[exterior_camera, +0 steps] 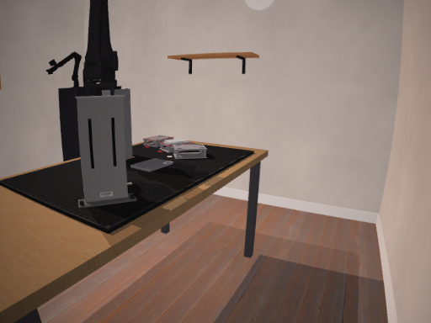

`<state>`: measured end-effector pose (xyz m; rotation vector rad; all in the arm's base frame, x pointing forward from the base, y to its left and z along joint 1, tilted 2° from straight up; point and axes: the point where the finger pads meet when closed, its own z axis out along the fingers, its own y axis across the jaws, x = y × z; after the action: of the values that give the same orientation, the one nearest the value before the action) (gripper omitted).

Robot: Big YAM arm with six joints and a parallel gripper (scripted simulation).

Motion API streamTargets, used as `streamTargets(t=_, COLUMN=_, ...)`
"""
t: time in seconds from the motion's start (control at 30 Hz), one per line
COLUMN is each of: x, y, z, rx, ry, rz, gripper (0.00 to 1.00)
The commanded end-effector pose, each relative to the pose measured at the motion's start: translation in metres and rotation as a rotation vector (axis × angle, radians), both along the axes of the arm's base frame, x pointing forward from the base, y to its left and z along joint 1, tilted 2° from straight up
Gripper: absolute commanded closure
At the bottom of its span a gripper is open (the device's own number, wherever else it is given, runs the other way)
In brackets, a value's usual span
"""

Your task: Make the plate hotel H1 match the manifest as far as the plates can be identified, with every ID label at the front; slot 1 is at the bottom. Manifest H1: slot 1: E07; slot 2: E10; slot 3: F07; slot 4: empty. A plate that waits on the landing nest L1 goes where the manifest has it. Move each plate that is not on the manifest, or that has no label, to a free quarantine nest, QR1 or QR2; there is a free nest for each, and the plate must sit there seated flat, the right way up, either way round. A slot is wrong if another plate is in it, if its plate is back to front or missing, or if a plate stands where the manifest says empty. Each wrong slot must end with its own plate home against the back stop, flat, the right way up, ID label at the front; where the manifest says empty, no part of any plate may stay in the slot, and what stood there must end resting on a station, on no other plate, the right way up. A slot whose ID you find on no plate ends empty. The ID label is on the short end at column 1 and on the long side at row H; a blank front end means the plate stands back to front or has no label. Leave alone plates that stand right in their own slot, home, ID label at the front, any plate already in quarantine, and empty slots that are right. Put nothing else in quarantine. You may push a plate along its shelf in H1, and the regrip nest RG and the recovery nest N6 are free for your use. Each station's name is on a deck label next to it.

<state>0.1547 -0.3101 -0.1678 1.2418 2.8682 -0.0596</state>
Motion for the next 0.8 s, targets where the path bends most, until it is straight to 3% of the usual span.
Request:
streamTargets(t=0.0, x=0.002, y=-0.015, z=-0.008, rx=-0.022, ry=-0.015, rz=-0.001, gripper=0.14)
streamTargets(t=0.37, x=0.001, y=-0.014, z=-0.031, rx=-0.019, ry=-0.014, rz=-0.001, gripper=0.14)
streamTargets(t=0.5, x=0.005, y=-0.022, z=-0.018, rx=-0.041, ry=-0.024, rz=-0.002, gripper=0.14)
streamTargets(t=0.77, x=0.001, y=-0.016, z=-0.023, rx=-0.027, ry=-0.017, rz=-0.002, gripper=0.14)
